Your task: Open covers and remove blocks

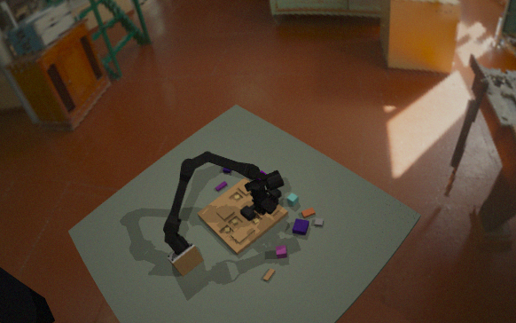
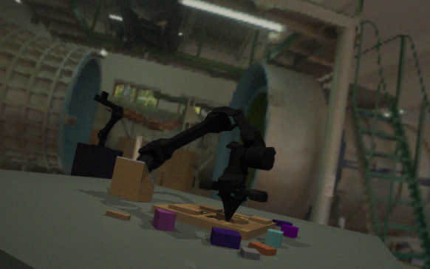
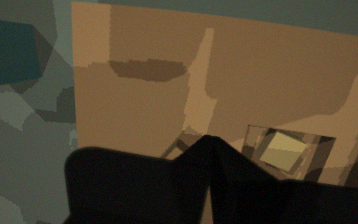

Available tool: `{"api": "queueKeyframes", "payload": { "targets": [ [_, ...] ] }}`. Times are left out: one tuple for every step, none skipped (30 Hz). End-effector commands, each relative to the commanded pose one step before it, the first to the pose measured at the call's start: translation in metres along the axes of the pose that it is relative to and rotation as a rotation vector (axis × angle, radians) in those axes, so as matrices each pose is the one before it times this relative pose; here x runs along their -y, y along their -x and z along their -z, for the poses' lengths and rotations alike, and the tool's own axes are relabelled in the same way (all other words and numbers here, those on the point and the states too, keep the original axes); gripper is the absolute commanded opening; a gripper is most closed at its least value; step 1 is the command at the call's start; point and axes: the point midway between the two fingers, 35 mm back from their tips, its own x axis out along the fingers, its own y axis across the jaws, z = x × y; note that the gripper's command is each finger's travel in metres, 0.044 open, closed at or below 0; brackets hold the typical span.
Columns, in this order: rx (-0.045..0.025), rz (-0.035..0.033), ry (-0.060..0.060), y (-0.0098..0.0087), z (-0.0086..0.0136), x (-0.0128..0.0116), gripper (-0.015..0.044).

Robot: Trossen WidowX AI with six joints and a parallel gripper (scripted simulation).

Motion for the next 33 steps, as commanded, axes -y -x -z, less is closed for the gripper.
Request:
{"api": "queueKeyframes", "payload": {
  "targets": [
    [-0.00734,-0.00135,-0.0029,-0.00039,0.00343,-0.00321,0.0],
    [-0.00002,-0.00003,0.0,0.00001,0.00054,-0.00062,0.0],
    [-0.00003,-0.00003,0.0,0.00001,0.00069,-0.00079,0.0],
    [-0.00003,-0.00004,0.0,0.00001,0.00077,-0.00088,0.0],
    [-0.00004,-0.00004,0.0,0.00001,0.00082,-0.00092,0.0],
    [-0.00004,-0.00004,0.0,0.00001,0.00084,-0.00094,0.0],
    [-0.00005,-0.00004,0.0,0.00001,0.00085,-0.00094,0.0],
    [-0.00005,-0.00004,0.0,0.00001,0.00086,-0.00094,0.0],
    [-0.00005,-0.00004,0.0,0.00001,0.00086,-0.00093,0.0],
    [-0.00006,-0.00004,0.0,0.0,0.00087,-0.00093,0.0],
    [-0.00006,-0.00004,0.0,0.0,0.00087,-0.00093,0.0],
    [-0.00007,-0.00004,0.0,0.0,0.00088,-0.00093,0.0],
    [-0.00007,-0.00003,0.0,0.0,0.00088,-0.00092,0.0],
    [-0.00007,-0.00003,0.0,0.0,0.00089,-0.00092,0.0],
    [-0.00008,-0.00003,0.0,0.0,0.0009,-0.00092,0.0],
    [-0.00008,-0.00003,0.0,0.0,0.0009,-0.00091,0.0],
    [-0.00009,-0.00003,0.0,0.0,0.0009,-0.00091,0.0],
    [-0.00007,-0.00002,0.0,0.0,0.00072,-0.00072,0.0],
    [-0.00004,-0.00001,0.0,0.0,0.00044,-0.00044,0.0],
    [-0.00001,0.0,0.0,0.0,0.00017,-0.00012,0.0],
    [-0.00001,-0.00001,0.0,0.0,0.00035,-0.00023,0.0],
    [-0.00002,-0.00001,0.0,0.0,0.0005,-0.00033,0.0],
    [-0.00002,-0.00002,0.0,0.0,0.00066,-0.00043,0.0],
    [-0.00003,-0.00002,0.0,0.00001,0.00082,-0.00054,0.0],
    [-0.00004,-0.00002,0.0,0.00001,0.00098,-0.00064,0.0],
    [-0.00005,-0.00003,0.0,0.00001,0.00108,-0.0007,0.0],
    [-0.00005,-0.00003,0.0,0.0,0.00111,-0.00071,0.0],
    [-0.00006,-0.00003,0.0,0.0,0.00112,-0.00071,0.0],
    [-0.00006,-0.00002,0.0,0.0,0.00112,-0.00071,0.0],
    [-0.00007,-0.00002,0.0,0.0,0.00112,-0.0007,0.0],
    [-0.00007,-0.00002,0.0,0.0,0.00113,-0.0007,0.0],
    [-0.00008,-0.00002,0.0,0.0,0.00113,-0.0007,0.0],
    [-0.00008,-0.00002,0.0,0.0,0.00114,-0.00069,0.0]
  ]
}}
